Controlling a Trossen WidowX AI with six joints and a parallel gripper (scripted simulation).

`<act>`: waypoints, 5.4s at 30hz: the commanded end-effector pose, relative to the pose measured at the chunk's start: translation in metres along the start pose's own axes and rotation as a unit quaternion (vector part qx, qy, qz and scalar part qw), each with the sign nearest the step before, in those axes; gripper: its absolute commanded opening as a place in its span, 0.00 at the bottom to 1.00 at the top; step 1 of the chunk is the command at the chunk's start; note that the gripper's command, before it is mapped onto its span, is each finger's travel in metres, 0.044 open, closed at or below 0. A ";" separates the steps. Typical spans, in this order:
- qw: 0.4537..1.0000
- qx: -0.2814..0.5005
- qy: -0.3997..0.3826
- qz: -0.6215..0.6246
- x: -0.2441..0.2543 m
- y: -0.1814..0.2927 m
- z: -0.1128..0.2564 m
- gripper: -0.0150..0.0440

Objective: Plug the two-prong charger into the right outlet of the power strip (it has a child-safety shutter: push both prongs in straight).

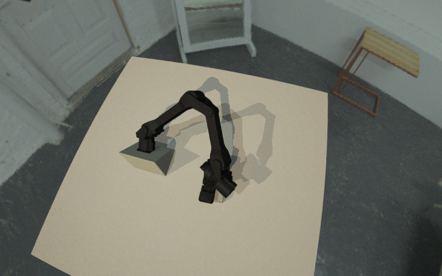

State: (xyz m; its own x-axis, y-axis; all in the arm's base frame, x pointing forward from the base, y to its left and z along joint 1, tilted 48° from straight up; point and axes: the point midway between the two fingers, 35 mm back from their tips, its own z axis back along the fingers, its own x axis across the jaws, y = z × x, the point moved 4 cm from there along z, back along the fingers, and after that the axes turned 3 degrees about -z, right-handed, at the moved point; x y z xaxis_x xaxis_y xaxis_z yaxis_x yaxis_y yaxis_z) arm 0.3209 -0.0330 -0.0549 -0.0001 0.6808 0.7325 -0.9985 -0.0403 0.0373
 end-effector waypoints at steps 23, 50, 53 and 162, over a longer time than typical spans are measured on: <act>1.000 -0.011 0.001 0.008 0.001 -0.007 0.006 0.25; 1.000 -0.011 0.000 0.008 0.001 -0.008 0.002 0.25; 1.000 -0.011 0.000 0.008 0.001 -0.008 0.002 0.25; 1.000 -0.010 0.001 0.007 -0.005 0.043 -0.004 1.00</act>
State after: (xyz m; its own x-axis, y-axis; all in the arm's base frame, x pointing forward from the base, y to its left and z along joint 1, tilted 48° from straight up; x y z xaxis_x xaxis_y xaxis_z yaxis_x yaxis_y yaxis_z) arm 0.2816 -0.0345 -0.0604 -0.0106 0.6770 0.7359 -0.9993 -0.0340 0.0169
